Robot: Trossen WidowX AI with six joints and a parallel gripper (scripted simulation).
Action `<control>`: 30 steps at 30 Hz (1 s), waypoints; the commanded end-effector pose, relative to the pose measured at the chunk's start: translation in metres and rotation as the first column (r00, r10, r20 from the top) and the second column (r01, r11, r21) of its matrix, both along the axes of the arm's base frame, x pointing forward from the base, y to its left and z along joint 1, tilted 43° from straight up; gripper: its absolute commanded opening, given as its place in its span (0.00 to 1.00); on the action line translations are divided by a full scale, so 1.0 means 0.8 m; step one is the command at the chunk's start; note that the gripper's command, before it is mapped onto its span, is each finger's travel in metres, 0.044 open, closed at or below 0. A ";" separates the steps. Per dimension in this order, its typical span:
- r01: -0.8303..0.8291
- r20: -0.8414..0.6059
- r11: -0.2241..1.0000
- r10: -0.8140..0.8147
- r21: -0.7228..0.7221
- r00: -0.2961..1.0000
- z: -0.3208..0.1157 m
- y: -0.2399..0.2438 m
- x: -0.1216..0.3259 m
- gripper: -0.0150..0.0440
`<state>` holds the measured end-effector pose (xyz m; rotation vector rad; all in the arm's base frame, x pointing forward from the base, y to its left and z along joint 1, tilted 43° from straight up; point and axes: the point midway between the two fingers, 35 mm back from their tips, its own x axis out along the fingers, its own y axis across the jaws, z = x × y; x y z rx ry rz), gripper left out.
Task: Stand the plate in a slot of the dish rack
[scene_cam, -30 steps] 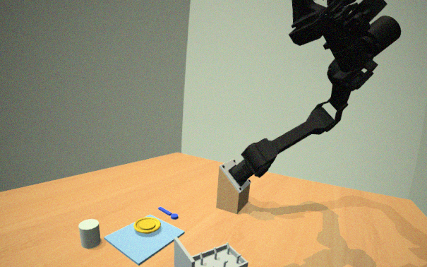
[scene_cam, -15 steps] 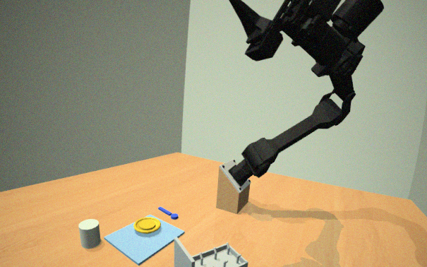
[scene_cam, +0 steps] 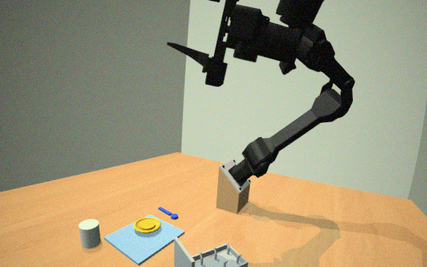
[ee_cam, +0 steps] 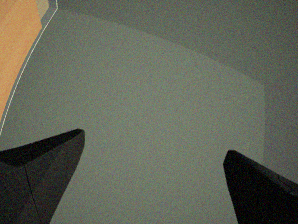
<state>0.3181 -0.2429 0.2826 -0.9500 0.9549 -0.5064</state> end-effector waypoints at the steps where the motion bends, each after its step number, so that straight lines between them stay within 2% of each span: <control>1: -0.015 -0.073 0.995 0.022 0.100 0.997 -0.041 -0.007 0.008 0.93; 16: 0.020 -0.258 0.888 0.112 0.460 0.959 -0.166 -0.010 0.006 0.93; 30: 0.161 -0.352 0.639 0.183 0.752 0.918 -0.261 0.008 -0.019 0.93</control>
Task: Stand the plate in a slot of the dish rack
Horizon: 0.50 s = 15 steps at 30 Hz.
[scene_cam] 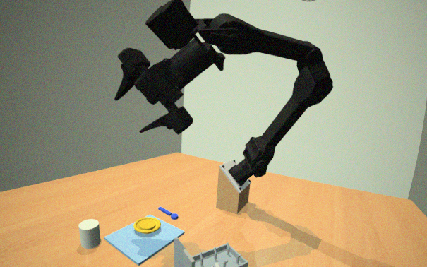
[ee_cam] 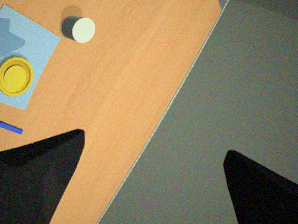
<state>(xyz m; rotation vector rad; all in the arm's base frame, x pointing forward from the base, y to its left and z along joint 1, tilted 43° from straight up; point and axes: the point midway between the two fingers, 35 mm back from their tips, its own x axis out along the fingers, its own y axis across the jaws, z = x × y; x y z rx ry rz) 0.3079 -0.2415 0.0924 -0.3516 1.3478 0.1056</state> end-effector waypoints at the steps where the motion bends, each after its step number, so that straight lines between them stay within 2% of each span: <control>1: 0.034 -0.051 0.991 -0.028 0.130 0.998 -0.029 0.008 -0.009 0.93; 15: 0.207 -0.218 0.843 -0.110 0.497 0.970 -0.091 0.039 -0.041 0.93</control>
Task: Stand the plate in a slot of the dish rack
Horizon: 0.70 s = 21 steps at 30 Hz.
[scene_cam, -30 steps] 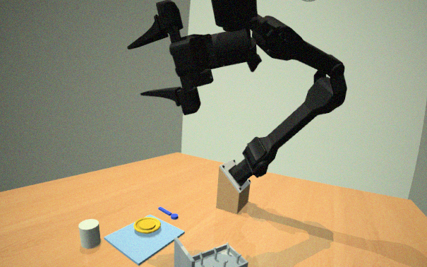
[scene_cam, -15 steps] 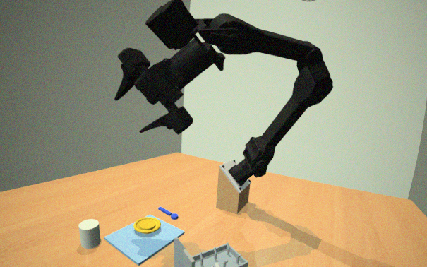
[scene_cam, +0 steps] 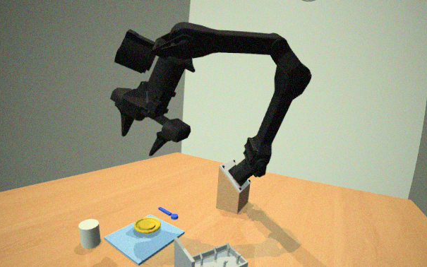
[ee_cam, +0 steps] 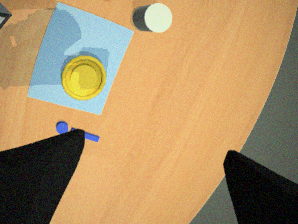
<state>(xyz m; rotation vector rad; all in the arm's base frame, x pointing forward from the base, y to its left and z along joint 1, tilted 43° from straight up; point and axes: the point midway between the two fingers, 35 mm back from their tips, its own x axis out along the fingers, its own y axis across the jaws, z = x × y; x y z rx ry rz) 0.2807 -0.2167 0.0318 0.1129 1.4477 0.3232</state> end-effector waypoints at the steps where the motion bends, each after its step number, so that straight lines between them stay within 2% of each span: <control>1: 0.059 -0.050 0.990 -0.053 0.130 0.997 -0.018 0.011 -0.009 0.93; 12: 0.237 -0.189 0.880 -0.172 0.412 0.967 -0.044 0.034 -0.028 0.93; 21: 0.249 -0.199 0.869 -0.179 0.427 0.964 -0.047 0.036 -0.028 0.93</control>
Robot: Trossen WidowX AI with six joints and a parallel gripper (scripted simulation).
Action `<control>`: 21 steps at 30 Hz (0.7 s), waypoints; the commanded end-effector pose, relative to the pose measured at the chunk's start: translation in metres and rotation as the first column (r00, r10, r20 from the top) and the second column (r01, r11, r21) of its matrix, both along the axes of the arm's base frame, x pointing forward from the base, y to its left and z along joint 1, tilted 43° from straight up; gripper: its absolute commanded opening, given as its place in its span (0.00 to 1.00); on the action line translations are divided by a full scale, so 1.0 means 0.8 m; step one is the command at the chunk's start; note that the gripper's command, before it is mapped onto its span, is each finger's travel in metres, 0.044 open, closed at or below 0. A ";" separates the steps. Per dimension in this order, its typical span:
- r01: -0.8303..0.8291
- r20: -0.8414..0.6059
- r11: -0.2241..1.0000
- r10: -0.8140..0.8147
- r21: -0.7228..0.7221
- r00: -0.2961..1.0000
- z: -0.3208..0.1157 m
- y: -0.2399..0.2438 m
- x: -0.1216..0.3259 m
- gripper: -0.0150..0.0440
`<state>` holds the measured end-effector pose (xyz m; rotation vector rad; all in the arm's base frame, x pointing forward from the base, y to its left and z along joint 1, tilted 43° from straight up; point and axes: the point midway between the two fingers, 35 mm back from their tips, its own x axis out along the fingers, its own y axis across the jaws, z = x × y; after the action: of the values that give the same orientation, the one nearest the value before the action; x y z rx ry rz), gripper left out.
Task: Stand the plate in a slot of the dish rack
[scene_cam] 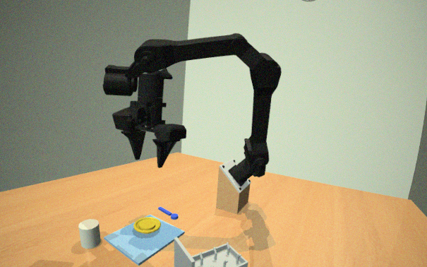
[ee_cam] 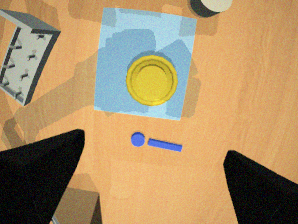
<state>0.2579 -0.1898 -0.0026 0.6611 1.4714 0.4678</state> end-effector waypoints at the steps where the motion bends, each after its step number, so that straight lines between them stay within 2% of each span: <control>1: 0.011 -0.010 1.000 -0.011 0.016 1.000 -0.009 0.006 0.002 0.93; 9: 0.010 -0.007 1.000 -0.010 0.019 1.000 -0.101 0.090 0.026 0.93; 21: 0.011 -0.007 1.000 -0.011 0.021 1.000 -0.113 0.104 0.023 0.93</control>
<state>0.2771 -0.1140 -0.0870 0.6749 1.4622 0.4684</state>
